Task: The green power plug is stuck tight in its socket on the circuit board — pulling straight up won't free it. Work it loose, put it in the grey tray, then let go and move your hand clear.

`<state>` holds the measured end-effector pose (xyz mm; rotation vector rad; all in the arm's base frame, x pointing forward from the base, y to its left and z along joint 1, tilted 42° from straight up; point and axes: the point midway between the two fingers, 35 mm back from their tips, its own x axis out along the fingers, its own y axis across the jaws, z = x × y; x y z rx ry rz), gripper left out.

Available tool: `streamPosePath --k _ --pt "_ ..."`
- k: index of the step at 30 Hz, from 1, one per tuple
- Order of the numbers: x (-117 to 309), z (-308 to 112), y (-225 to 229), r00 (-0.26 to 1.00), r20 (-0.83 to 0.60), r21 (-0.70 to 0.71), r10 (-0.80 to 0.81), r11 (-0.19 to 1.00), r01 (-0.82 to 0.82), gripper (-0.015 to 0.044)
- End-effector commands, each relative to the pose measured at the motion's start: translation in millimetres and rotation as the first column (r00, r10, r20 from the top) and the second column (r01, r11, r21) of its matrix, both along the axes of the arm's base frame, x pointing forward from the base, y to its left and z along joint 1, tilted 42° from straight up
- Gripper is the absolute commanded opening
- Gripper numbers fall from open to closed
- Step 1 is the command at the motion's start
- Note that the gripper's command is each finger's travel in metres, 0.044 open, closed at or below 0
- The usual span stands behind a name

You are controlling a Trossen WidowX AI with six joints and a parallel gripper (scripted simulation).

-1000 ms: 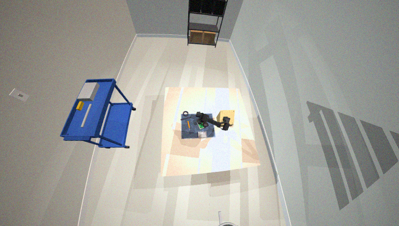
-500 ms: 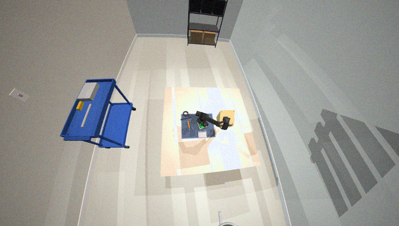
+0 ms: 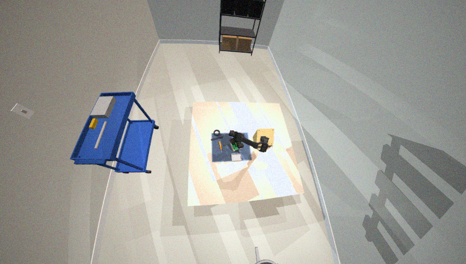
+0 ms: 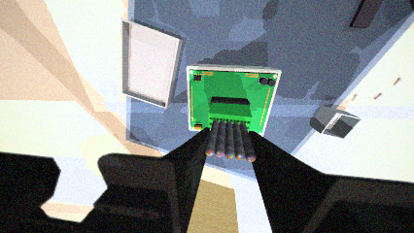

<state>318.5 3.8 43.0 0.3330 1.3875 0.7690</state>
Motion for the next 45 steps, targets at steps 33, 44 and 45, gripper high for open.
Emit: streamPosePath --k 33,44,45 --pt "3 -11 4 1.0 0.008 0.014 -0.03 0.999 0.029 0.0253" --pt "3 -19 11 1.0 0.009 0.014 -0.03 0.999 0.029 0.0253" --pt "3 -19 11 1.0 0.009 0.014 -0.03 0.999 0.029 0.0253"
